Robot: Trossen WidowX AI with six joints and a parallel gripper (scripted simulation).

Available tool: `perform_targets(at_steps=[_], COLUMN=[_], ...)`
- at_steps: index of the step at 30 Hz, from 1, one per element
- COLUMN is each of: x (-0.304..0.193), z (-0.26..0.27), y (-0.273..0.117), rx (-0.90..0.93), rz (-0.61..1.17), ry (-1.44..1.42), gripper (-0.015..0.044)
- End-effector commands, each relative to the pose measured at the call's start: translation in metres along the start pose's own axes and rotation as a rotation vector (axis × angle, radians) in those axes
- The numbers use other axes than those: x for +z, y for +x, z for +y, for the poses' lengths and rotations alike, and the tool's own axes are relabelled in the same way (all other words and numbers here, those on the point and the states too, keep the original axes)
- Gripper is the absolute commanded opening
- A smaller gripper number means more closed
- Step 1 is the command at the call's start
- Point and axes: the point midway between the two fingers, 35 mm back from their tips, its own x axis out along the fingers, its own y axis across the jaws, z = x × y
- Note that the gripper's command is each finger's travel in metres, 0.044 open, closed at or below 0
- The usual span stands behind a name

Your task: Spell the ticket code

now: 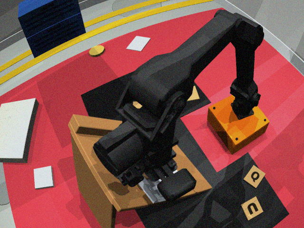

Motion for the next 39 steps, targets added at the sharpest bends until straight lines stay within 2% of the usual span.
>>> perform_targets(at_steps=[1, 39], x=[0.0014, 0.0066], z=[0.0007, -0.0047], y=[0.0015, 0.0083], rx=[0.004, 0.004], rz=[0.0, 0.0], ry=[0.001, 0.001], gripper=[0.0, 0.0])
